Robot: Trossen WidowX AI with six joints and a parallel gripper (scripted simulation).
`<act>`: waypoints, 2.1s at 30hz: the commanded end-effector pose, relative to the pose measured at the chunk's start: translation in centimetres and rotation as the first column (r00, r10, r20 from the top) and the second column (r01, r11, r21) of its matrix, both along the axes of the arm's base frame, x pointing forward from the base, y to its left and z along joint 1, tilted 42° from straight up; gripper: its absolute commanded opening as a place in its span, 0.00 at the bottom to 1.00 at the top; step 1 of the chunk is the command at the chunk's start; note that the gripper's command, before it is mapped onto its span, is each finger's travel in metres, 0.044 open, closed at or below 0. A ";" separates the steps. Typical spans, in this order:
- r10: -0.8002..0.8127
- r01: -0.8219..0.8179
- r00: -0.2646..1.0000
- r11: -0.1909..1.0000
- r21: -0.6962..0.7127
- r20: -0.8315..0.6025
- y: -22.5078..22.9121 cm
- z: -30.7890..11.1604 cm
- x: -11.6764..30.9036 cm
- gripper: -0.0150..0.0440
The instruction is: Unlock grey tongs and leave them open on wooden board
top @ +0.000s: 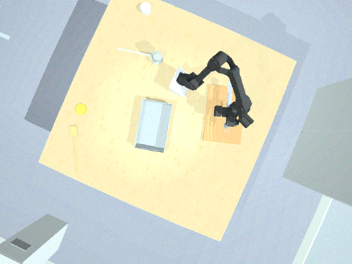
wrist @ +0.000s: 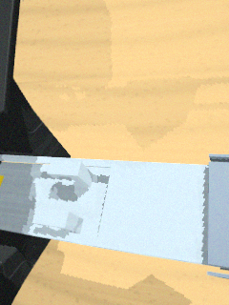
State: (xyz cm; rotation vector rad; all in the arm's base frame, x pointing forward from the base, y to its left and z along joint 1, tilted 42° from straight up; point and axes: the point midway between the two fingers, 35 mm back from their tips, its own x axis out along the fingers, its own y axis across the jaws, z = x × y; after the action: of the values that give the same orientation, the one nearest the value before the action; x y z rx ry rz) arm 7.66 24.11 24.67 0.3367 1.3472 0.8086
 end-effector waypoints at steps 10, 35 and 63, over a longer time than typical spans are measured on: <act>0.000 0.000 1.000 1.000 0.000 0.000 0.0 0.0 0.0 0.80; -0.040 0.040 0.999 0.999 0.010 0.023 -3.3 10.3 12.3 1.00; -0.117 0.110 0.989 0.990 0.090 0.088 -6.9 13.4 12.8 1.00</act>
State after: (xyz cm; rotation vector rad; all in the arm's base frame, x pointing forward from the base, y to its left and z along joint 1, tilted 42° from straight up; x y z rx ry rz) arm 20.51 17.18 38.07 0.4333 1.1962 0.7708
